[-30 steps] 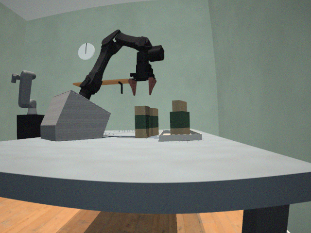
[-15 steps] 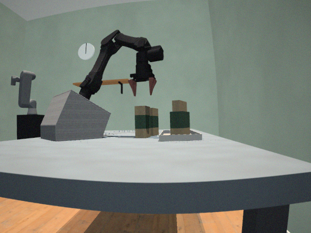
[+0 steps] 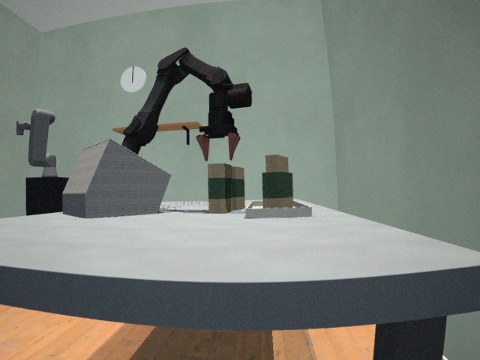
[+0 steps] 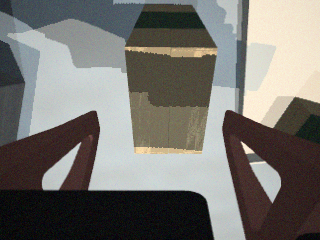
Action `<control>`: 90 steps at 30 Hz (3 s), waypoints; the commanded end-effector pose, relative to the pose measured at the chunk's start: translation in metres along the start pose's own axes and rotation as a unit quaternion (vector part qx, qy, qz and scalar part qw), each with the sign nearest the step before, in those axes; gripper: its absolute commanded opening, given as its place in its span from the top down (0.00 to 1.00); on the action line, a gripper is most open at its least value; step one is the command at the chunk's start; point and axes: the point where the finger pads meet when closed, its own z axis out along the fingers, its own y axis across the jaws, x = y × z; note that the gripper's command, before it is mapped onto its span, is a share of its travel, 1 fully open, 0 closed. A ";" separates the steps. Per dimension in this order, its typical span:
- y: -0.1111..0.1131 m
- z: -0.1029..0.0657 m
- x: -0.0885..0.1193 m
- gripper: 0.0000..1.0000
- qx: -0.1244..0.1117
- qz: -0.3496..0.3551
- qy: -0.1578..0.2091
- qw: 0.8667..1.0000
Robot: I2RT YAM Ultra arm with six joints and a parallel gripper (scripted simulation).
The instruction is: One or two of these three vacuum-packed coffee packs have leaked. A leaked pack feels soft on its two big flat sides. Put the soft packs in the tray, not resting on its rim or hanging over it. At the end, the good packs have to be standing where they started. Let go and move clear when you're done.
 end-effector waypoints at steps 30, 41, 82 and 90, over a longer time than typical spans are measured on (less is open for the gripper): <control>-0.010 -0.004 0.000 0.22 0.018 0.002 -0.001 1.000; -0.013 -0.004 0.000 0.22 0.018 0.001 -0.001 1.000; -0.004 0.051 0.000 0.22 0.004 0.003 -0.001 1.000; 0.000 0.054 0.001 0.22 0.000 0.005 -0.002 1.000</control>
